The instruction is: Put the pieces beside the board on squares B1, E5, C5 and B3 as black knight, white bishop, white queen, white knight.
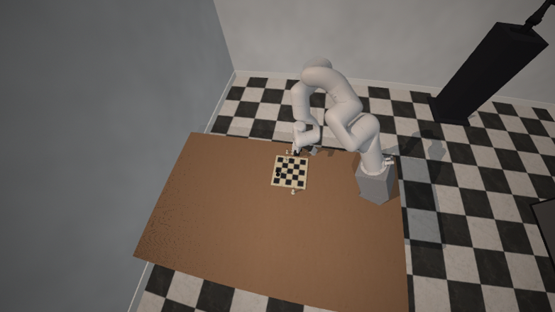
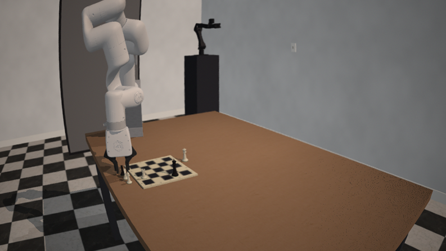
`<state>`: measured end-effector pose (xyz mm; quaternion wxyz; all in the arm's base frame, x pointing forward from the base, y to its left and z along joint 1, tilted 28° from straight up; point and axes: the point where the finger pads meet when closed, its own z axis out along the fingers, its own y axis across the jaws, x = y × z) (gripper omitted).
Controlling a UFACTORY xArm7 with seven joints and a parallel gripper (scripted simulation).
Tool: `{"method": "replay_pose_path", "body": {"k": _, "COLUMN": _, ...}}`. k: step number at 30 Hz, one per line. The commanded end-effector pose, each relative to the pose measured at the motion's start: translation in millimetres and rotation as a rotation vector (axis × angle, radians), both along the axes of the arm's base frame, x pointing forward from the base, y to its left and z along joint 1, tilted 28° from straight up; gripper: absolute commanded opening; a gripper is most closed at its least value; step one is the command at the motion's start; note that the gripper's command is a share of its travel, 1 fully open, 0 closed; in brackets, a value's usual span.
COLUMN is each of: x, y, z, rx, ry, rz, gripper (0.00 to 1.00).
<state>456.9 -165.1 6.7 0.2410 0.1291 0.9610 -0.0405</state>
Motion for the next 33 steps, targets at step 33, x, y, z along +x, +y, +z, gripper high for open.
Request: {"method": "replay_pose_path", "body": {"k": 33, "x": 0.5, "y": -0.2, "z": 0.9, "rx": -0.001, "ry": -0.002, "rz": 0.000, "gripper": 0.00}}
